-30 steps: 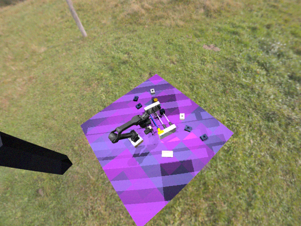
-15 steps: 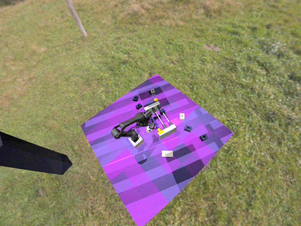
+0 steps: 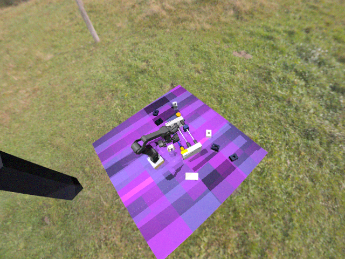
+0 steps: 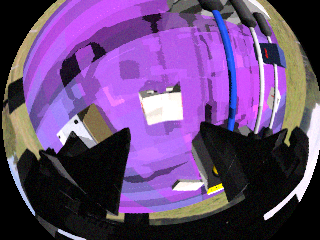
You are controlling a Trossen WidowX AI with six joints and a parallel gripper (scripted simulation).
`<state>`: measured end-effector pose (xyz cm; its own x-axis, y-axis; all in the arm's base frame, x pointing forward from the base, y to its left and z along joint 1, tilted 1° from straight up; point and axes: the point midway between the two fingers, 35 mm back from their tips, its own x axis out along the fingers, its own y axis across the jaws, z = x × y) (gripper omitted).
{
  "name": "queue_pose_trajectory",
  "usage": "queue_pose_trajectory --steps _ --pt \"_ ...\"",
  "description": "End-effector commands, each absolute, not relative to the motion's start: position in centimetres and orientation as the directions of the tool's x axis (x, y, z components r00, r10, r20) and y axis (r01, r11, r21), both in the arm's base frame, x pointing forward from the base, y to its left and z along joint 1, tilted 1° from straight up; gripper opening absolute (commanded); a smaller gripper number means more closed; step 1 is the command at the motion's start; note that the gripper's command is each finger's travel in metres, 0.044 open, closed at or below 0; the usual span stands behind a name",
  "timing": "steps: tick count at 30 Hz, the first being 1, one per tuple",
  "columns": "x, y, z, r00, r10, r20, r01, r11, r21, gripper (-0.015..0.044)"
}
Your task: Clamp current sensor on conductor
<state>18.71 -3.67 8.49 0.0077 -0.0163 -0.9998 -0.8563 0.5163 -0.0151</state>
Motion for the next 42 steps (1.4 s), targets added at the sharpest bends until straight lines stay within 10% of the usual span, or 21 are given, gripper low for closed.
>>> queue_pose_trajectory --steps 1,42 --pt "19.1 -3.6 8.4 0.003 -0.002 -1.000 -0.898 0.440 -0.003 0.0320" --pt "19.2 -3.7 3.2 0.003 -0.009 -1.000 -0.896 0.443 -0.007 0.0293"
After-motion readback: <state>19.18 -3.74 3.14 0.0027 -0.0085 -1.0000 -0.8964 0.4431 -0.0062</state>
